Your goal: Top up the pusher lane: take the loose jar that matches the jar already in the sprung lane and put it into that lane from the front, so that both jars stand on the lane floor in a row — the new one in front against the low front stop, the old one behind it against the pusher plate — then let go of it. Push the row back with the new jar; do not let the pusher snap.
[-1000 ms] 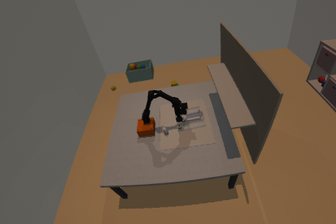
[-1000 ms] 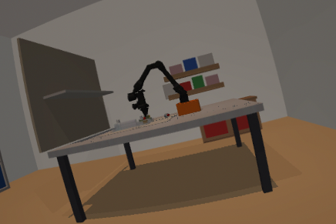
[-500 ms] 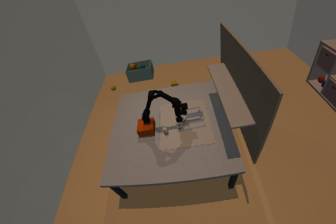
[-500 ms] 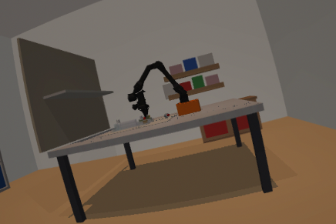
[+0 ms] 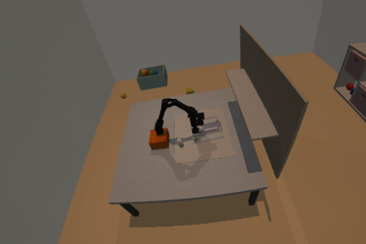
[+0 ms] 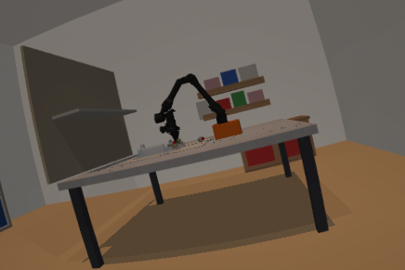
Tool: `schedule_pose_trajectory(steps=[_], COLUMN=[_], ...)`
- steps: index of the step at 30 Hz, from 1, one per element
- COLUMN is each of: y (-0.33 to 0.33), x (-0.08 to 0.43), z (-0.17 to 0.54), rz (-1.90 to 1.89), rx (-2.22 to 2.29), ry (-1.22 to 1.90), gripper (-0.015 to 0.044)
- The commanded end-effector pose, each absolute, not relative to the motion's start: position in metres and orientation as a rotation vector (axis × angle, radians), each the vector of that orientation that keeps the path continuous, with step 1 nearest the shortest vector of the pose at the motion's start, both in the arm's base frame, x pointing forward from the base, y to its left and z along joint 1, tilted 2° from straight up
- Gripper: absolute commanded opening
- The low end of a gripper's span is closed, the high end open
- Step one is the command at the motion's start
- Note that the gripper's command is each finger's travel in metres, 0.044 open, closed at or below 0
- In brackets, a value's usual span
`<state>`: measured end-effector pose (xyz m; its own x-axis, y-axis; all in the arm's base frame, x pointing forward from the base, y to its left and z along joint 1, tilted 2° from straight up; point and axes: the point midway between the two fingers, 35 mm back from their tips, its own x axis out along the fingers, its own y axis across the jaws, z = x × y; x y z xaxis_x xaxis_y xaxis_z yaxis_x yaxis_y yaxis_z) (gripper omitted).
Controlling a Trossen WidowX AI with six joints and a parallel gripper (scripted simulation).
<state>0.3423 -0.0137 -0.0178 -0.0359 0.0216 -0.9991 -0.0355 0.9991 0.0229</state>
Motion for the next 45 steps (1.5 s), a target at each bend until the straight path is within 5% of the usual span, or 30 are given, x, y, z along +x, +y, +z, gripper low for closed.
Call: schedule_pose_trajectory(steps=[1,45], y=[-0.014,-0.014], x=[0.349,0.345], z=[-0.018,-0.030], rz=[0.042,0.042], rx=[-0.010,-0.010], ry=[1.577,1.578], gripper=[0.0000,0.0000])
